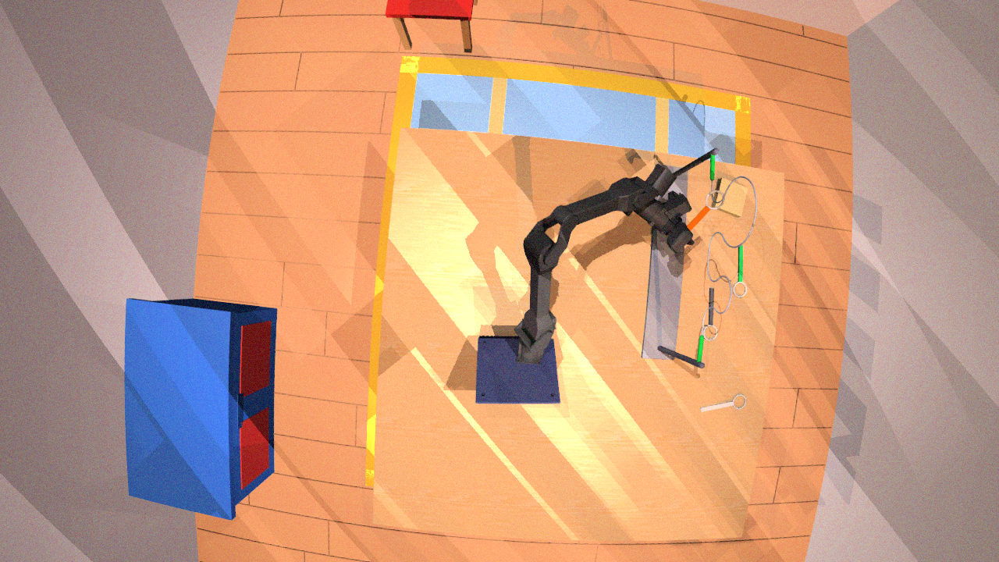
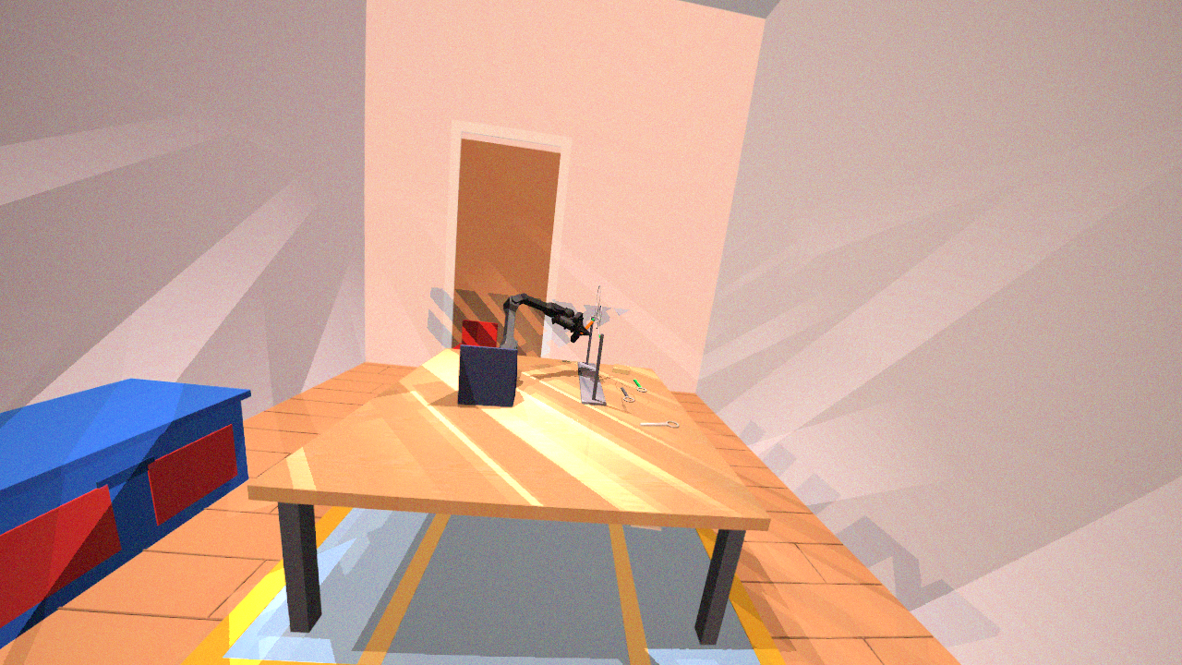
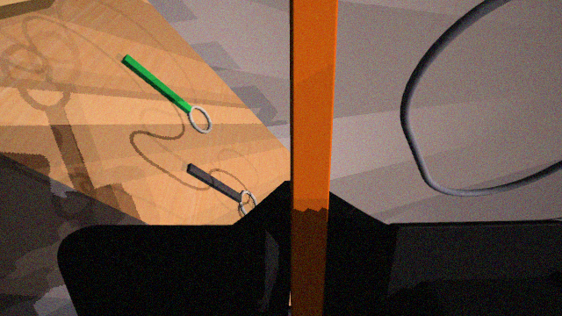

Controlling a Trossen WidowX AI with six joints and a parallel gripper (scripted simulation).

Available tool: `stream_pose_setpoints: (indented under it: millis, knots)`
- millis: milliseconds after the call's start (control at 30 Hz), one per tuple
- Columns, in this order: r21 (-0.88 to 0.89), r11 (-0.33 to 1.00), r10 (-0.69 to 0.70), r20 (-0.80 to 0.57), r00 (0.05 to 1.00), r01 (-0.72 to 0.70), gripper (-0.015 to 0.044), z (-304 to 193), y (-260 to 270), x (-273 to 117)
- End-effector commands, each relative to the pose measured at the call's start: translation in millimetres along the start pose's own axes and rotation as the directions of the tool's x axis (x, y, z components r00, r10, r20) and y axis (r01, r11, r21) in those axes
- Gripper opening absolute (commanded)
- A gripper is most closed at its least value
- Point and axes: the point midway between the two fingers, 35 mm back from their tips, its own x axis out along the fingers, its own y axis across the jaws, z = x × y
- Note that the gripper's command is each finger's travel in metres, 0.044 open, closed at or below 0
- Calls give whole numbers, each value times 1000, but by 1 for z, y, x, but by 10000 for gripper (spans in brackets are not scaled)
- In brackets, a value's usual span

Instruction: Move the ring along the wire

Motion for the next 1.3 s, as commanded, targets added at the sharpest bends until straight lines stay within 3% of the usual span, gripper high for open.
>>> stream_pose_setpoints:
  millis: [0,733,1267]
  knots:
    - [-85,995,-51,-4,999,50,-150,-2,-15,1]
    - [-528,797,-296,81,952,293,-150,23,-89,-13]
    - [-694,611,-386,158,909,381,-150,48,-117,-26]
